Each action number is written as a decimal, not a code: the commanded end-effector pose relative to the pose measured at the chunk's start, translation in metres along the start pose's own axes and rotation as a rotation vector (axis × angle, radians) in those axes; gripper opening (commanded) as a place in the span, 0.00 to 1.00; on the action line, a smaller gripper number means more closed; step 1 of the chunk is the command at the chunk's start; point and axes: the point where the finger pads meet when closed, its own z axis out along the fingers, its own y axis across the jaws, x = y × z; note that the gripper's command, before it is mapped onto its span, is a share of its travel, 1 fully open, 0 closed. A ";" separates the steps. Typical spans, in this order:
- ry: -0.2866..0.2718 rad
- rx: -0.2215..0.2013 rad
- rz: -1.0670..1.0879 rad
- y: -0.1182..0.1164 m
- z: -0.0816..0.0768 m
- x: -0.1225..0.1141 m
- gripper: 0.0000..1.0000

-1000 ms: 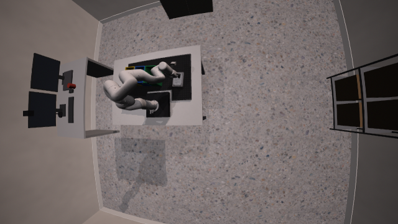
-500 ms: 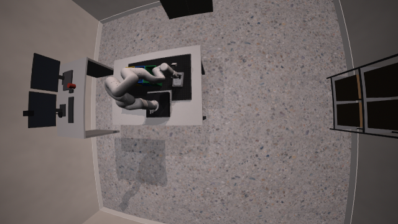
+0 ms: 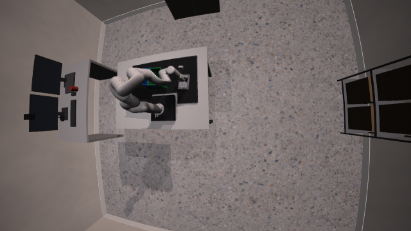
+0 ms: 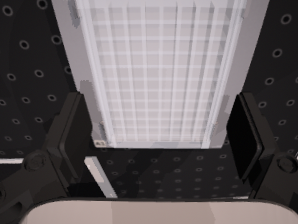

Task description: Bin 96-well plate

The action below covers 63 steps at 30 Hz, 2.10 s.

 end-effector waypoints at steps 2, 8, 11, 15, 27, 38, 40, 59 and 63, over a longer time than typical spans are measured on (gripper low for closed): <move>0.005 0.000 0.000 0.001 0.001 0.002 1.00; 0.005 0.000 0.000 0.001 0.001 0.002 1.00; 0.005 0.000 0.000 0.001 0.002 0.002 1.00; 0.005 0.000 0.000 0.001 0.004 0.002 1.00; 0.005 0.000 0.000 0.001 0.011 0.002 1.00; 0.005 0.000 0.000 0.001 0.017 0.002 1.00; 0.005 0.000 0.000 0.001 0.018 0.002 1.00; 0.005 0.000 0.000 0.001 0.021 0.002 1.00; 0.006 0.000 0.000 0.001 0.021 0.002 1.00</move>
